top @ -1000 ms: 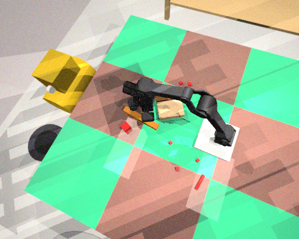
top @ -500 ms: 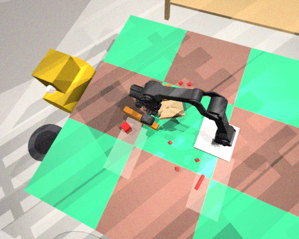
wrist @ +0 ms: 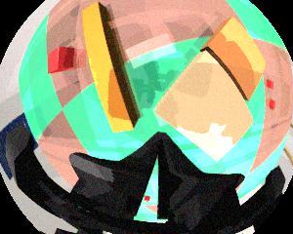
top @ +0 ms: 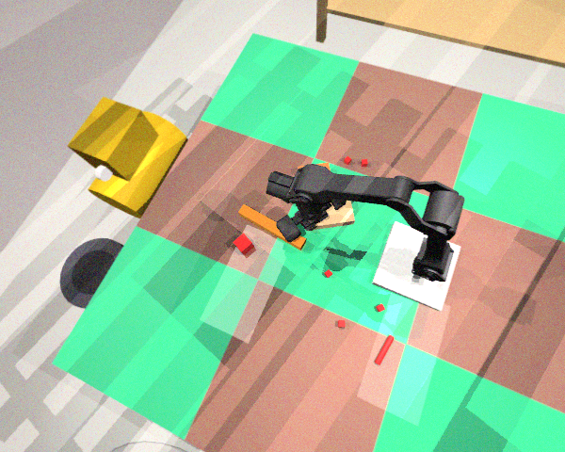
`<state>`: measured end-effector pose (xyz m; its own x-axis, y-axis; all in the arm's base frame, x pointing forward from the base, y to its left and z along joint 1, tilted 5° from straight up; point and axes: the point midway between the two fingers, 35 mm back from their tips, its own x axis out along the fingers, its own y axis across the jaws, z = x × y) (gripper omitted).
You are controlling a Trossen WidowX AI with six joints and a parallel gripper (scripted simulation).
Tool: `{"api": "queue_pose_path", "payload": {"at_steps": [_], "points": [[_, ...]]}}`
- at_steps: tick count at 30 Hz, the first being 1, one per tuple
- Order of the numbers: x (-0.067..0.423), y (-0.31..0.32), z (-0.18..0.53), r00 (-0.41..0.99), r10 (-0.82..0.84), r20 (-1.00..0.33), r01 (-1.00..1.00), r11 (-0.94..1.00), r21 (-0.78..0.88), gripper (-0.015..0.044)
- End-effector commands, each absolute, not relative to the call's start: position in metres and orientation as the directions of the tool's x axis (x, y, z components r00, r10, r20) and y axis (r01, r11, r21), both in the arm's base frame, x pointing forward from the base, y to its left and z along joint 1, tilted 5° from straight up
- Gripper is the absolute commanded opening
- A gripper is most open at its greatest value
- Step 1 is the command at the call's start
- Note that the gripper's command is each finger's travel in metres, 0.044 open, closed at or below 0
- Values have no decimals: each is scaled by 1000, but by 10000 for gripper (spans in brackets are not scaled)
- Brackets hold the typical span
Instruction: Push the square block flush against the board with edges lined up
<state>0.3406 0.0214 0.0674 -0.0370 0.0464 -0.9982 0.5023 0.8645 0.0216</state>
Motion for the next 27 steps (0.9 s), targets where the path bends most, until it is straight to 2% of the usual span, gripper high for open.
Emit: {"api": "queue_pose_path", "payload": {"at_steps": [1, 12, 17, 21, 27], "points": [[330, 23, 68, -32, 49, -998, 601, 799, 20, 0], [298, 24, 65, -37, 49, -998, 843, 539, -5, 0], [297, 24, 61, -37, 49, -998, 846, 533, -5, 0], [295, 27, 13, -37, 49, -998, 850, 527, -5, 0], [295, 26, 10, -37, 49, -998, 850, 527, -5, 0]]}}
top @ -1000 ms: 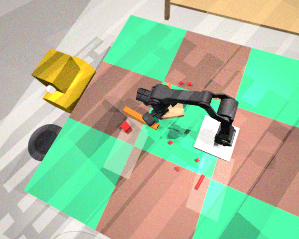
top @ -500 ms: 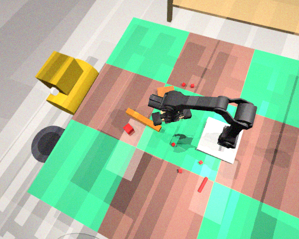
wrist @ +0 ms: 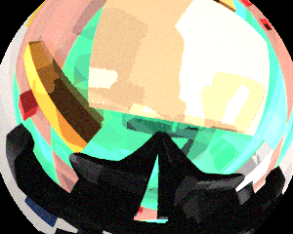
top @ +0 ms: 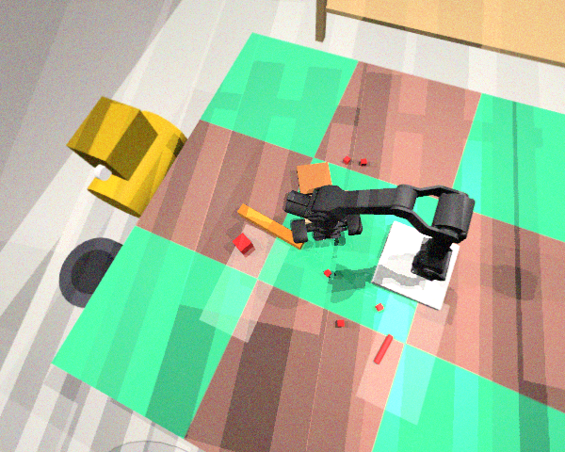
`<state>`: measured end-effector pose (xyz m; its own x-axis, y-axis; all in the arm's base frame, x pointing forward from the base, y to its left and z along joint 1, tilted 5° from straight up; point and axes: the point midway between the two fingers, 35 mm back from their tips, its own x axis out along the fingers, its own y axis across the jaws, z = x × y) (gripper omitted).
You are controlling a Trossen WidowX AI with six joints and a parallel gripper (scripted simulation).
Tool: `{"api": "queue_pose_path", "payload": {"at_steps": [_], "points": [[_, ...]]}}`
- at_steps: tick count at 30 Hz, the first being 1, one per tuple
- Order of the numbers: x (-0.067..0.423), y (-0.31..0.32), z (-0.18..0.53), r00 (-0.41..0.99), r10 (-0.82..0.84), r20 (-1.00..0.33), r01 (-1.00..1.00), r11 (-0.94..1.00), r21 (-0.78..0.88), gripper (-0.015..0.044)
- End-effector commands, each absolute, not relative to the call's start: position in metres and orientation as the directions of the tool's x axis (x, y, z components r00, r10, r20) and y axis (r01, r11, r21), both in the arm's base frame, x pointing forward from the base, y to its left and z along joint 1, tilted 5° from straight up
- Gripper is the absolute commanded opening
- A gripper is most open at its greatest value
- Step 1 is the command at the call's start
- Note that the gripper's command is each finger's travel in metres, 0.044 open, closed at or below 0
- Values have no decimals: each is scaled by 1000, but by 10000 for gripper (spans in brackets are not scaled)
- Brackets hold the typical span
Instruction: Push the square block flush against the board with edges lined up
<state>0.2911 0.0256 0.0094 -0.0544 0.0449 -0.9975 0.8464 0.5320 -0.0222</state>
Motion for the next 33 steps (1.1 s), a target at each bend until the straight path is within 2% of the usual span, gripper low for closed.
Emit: {"api": "queue_pose_path", "payload": {"at_steps": [1, 22, 33], "points": [[296, 25, 10, -37, 49, -998, 850, 527, -5, 0], [315, -2, 9, -35, 46, -998, 850, 527, -5, 0], [309, 10, 9, -35, 47, -998, 850, 527, -5, 0]]}}
